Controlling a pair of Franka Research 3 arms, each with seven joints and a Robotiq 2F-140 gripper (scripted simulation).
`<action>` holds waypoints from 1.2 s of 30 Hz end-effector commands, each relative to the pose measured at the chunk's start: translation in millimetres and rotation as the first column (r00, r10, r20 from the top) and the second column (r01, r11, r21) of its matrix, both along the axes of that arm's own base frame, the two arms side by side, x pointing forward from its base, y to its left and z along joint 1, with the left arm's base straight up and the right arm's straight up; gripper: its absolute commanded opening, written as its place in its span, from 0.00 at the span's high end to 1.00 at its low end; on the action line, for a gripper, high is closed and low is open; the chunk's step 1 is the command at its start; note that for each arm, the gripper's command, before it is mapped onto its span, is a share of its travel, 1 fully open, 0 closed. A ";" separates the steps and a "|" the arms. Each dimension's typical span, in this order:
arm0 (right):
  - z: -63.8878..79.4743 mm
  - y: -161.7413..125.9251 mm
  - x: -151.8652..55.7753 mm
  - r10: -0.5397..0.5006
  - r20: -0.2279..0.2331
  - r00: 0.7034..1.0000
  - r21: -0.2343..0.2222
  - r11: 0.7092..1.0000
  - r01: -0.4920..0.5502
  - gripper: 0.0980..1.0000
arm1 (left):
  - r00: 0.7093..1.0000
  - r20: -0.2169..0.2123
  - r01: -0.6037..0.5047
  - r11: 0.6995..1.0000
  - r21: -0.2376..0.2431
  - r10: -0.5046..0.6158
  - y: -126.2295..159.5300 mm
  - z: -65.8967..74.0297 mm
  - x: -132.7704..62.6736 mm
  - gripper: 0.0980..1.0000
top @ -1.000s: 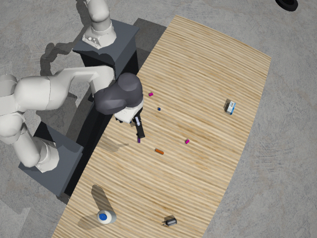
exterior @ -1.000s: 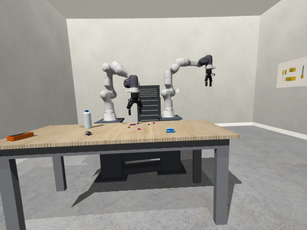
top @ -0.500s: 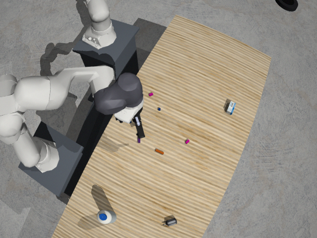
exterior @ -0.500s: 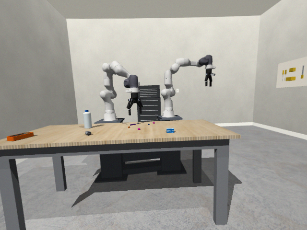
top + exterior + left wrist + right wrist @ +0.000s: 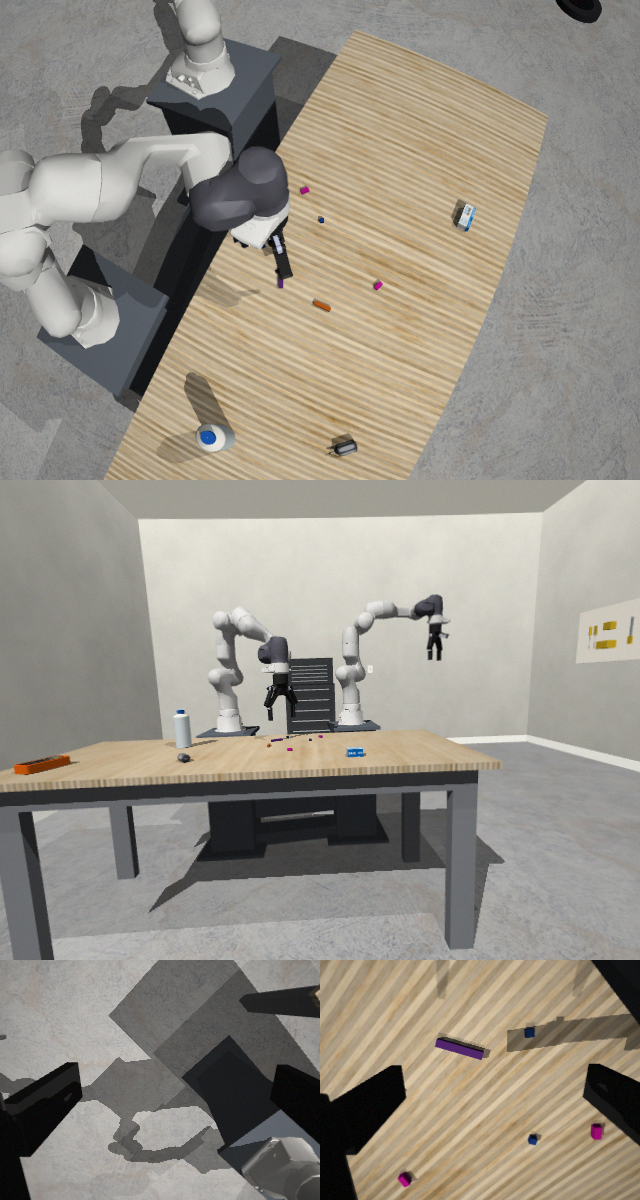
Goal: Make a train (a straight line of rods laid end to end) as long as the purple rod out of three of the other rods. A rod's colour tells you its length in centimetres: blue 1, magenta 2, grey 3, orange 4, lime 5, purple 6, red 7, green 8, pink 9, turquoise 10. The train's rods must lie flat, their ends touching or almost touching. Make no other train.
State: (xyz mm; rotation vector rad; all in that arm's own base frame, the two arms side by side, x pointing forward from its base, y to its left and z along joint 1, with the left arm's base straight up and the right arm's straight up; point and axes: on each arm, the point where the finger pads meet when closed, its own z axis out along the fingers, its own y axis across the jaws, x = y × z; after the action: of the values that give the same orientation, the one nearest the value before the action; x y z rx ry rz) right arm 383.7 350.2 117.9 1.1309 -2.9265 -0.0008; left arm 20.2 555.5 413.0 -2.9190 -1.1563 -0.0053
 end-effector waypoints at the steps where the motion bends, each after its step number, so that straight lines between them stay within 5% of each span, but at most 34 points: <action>1: 0.9 0.8 -0.1 0.006 0.003 1.000 0.002 1.000 -0.006 0.00 | 1.000 -0.002 0.004 1.000 -0.003 -0.004 -1.4 -0.1 -0.6 0.00; 7: 0.6 0.9 1.3 0.006 0.003 1.000 0.002 1.000 -0.006 0.00 | 1.000 -0.002 0.004 1.000 -0.003 -0.004 -1.4 -0.1 -0.6 0.00; 14: -24.5 -1.1 86.9 0.002 0.002 1.000 0.001 1.000 -0.002 0.00 | 1.000 -0.002 0.004 1.000 -0.003 -0.004 -1.4 -0.1 -0.6 0.00; 16: -24.5 -1.1 86.9 0.002 0.002 1.000 0.001 1.000 -0.002 0.00 | 1.000 -0.002 0.004 1.000 -0.003 -0.004 -1.4 -0.1 -0.6 0.00; 19: -37.7 -5.1 119.7 0.006 0.004 1.000 0.001 1.000 -0.006 0.00 | 1.000 -0.002 0.004 1.000 -0.003 -0.004 -1.4 -0.1 -0.6 0.00; 36: -38.0 -5.2 120.2 0.006 0.004 1.000 0.001 1.000 -0.006 0.00 | 1.000 -0.002 0.004 1.000 -0.003 -0.004 -1.4 -0.1 -0.6 0.00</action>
State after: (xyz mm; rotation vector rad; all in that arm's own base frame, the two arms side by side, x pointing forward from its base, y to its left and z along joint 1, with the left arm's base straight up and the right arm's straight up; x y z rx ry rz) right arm 505.0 345.2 81.2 1.1126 -2.9433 0.0007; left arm 20.2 555.5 413.0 -2.9191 -1.1563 -0.0052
